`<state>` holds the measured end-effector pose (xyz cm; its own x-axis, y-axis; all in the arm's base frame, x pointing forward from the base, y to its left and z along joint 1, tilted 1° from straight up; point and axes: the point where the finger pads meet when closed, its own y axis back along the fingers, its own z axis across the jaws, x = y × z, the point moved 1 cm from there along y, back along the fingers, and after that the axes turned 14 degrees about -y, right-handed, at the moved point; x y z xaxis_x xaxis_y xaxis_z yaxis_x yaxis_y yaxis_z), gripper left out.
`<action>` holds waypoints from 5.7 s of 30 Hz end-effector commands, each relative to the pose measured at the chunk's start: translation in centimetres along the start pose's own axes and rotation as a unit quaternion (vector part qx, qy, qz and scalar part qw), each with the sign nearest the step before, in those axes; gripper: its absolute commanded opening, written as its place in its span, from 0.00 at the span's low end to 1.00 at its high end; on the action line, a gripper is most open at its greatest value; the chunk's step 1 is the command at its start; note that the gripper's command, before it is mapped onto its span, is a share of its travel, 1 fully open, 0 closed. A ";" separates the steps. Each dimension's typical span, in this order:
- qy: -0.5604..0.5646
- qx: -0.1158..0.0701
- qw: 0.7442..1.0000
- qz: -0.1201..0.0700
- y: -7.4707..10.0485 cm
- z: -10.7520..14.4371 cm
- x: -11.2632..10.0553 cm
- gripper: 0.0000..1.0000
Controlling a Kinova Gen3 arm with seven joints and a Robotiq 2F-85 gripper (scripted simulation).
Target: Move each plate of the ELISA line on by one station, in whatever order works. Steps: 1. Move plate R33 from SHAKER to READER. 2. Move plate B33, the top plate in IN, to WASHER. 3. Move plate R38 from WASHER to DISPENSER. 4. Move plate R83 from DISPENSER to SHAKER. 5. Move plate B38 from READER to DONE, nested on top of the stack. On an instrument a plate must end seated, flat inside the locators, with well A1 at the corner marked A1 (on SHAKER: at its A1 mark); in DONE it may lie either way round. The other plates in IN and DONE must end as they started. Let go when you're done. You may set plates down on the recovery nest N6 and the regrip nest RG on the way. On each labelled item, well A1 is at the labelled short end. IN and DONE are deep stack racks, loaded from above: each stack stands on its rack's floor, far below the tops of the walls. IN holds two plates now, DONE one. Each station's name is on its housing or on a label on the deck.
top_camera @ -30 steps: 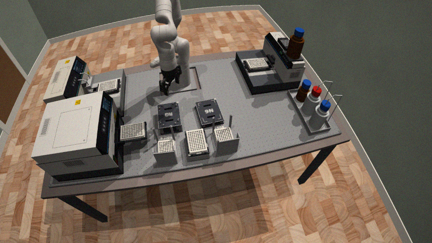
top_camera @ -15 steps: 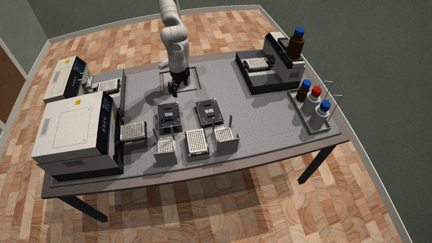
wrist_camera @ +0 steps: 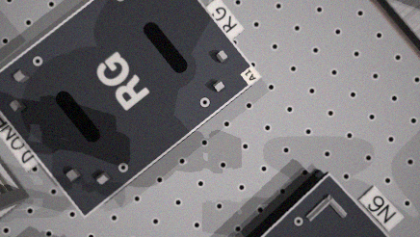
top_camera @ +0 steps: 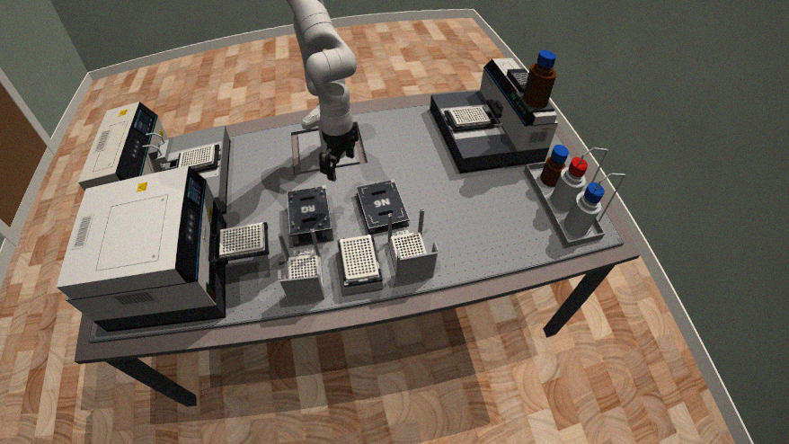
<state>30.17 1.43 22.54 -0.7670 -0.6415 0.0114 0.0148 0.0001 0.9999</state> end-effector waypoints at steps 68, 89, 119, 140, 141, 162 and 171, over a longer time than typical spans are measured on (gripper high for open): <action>-0.620 0.003 0.785 0.002 0.0 -7.7 2.6 1.00; -0.724 0.002 0.689 0.002 0.0 -13.3 4.5 1.00; -0.845 0.004 0.534 0.001 0.1 -21.4 7.3 1.00; -0.935 -0.002 0.355 0.002 0.1 -26.6 8.8 1.00; -0.942 -0.002 0.336 0.002 0.1 -26.9 9.0 1.00; -0.944 0.002 0.331 0.001 0.1 -32.6 12.6 1.00; -0.944 0.002 0.331 0.001 0.1 -34.4 13.6 1.00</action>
<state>41.99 -32.59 22.60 0.1964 0.9805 -0.0030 0.0123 0.0006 0.9999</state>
